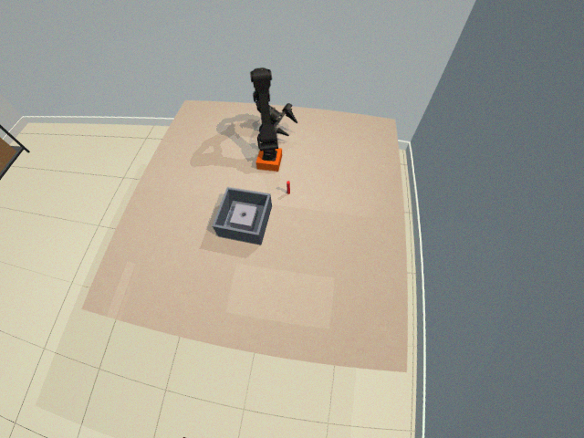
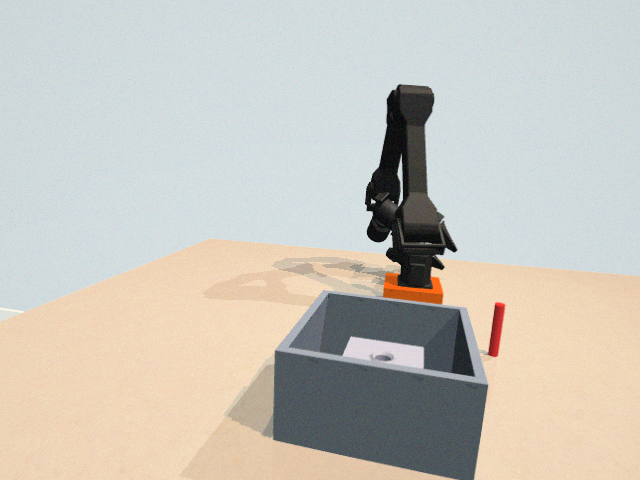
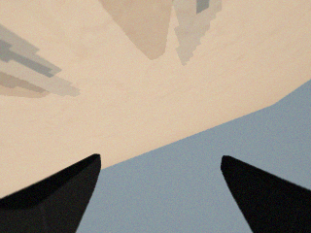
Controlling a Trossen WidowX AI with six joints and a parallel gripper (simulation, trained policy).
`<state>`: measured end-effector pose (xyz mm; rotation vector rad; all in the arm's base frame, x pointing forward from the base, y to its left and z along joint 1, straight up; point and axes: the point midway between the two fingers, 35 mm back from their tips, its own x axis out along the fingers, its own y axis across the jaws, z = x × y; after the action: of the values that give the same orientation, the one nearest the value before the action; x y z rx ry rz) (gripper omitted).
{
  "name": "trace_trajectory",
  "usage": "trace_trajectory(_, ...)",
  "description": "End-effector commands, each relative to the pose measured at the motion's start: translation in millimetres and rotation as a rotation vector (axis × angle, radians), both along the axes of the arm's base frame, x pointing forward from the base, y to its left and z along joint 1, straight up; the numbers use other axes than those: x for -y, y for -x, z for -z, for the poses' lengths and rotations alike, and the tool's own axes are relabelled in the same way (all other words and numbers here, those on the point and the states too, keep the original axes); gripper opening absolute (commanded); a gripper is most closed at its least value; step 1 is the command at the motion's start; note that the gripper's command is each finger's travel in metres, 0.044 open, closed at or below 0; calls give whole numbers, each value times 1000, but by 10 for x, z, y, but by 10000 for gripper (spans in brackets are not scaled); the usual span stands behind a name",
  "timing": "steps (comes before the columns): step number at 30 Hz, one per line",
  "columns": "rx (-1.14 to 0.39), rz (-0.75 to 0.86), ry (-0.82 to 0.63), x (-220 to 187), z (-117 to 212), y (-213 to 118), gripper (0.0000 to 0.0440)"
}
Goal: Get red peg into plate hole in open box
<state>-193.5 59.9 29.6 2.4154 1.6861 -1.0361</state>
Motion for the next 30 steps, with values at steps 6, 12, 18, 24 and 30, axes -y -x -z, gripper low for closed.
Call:
trace_trajectory(6, -74, -154, 62, 407, 3, 167, 440)
trace_trajectory(12, -188, -318, 119, 933, -38, 274, 440)
trace_trajectory(18, -302, -471, 203, 1504, -103, 237, 440)
trace_trajectory(24, -405, -610, 317, 2079, -187, 33, 440)
trace_trajectory(30, -487, -733, 463, 2609, -291, -339, 440)
